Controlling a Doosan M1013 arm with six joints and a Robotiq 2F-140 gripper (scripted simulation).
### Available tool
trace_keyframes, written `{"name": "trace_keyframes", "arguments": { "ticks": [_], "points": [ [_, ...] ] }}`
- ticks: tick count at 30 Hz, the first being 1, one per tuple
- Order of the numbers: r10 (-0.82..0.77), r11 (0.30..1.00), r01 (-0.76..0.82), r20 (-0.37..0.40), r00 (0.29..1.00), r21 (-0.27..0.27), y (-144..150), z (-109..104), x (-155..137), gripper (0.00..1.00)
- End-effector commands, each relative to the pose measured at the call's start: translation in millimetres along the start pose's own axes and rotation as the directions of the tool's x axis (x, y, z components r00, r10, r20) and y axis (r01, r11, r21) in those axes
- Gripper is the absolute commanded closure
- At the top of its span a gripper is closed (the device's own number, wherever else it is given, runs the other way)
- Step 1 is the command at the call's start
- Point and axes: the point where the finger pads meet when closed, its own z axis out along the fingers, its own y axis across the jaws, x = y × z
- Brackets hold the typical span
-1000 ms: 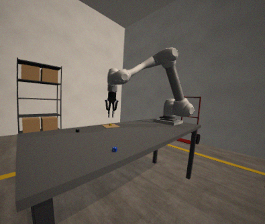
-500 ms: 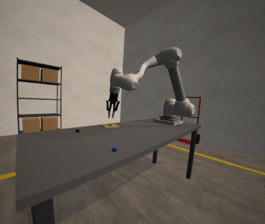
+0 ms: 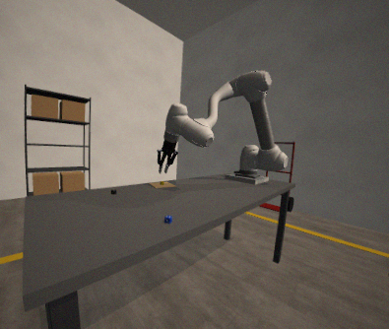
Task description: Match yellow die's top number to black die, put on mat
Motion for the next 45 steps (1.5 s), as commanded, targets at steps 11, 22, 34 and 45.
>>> {"name": "trace_keyframes", "arguments": {
  "ticks": [11,22,34,45],
  "points": [
    [0.001,1.000,-0.001,-0.251,0.968,0.001,0,0,-6,0.71],
    [0.001,1.000,-0.001,-0.251,0.968,0.001,0,1,-9,0.71],
    [0.001,1.000,-0.001,-0.251,0.968,0.001,0,2,-10,0.71],
    [0.001,1.000,-0.001,-0.251,0.968,0.001,0,10,-14,0.71]
  ]
}}
